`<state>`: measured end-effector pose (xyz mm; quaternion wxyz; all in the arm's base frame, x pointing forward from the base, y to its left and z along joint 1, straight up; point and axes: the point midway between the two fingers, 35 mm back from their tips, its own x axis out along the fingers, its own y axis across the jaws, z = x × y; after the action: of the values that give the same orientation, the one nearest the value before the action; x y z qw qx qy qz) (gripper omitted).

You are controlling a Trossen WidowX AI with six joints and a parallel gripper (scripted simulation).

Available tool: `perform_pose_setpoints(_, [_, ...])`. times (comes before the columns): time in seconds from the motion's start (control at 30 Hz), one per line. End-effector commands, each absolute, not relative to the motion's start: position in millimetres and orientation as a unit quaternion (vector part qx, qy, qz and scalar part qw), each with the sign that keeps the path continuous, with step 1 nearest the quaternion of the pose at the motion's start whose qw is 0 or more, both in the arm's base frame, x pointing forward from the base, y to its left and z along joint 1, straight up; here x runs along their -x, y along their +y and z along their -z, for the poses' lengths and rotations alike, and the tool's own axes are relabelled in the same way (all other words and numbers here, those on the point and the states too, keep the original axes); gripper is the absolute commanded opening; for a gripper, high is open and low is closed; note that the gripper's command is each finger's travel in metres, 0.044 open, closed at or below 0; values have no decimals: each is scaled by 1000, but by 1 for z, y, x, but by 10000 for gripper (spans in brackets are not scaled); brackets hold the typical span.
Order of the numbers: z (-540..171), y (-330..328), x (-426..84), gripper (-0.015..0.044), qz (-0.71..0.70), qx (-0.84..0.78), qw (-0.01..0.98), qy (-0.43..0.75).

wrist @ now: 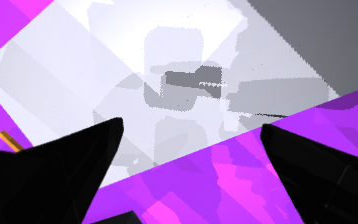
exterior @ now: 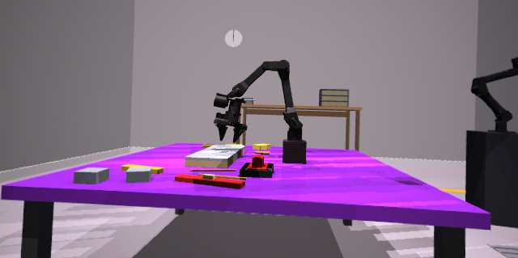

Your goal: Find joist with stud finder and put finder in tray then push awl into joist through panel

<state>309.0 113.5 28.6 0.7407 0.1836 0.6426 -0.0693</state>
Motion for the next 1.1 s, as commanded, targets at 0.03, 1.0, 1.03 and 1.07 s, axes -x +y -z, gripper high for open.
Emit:
perform_pose_setpoints(0.03, [-18,43,-314,440,246,-341,677,604])
perform_pose_setpoints(1.0, [10,-207,-199,440,673,-738,40,27])
perform_pose_setpoints(1.03, [10,-207,-199,440,673,-738,40,27])
perform_pose_setpoints(1.07, [10,-207,-199,440,673,-738,40,27])
